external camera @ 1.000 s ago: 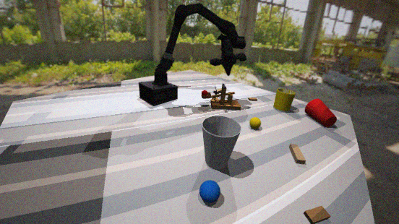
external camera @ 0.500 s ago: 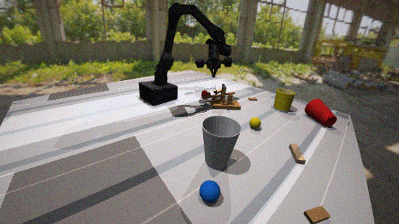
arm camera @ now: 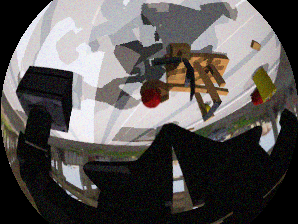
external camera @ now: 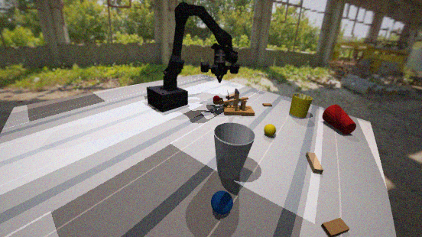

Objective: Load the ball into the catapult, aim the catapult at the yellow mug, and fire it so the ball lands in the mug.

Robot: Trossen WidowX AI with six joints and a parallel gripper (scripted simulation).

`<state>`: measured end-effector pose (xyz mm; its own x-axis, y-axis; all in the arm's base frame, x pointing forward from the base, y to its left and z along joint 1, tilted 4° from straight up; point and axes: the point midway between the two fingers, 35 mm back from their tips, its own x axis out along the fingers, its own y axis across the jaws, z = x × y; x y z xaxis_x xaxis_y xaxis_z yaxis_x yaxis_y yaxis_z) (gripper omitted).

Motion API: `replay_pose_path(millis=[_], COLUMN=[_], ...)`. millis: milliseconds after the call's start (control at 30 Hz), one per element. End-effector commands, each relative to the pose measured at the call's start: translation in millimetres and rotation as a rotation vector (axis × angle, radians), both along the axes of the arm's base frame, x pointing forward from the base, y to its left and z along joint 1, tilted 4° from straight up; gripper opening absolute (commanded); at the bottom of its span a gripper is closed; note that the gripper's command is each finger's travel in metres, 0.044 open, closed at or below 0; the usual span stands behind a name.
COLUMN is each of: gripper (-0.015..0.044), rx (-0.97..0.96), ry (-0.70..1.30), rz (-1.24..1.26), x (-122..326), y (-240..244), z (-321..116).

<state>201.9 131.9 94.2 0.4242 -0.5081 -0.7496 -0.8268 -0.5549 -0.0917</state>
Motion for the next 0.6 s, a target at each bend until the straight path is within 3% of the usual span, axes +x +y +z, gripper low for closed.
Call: replay_pose_path(millis=[0,567], gripper=[0.0000,0.0000], rx=[-0.010,-0.010], ry=[0.003,0.003], rz=[0.005,0.005], x=[0.1,2.5], y=[-0.3,4.9], z=[-6.5,-34.4])
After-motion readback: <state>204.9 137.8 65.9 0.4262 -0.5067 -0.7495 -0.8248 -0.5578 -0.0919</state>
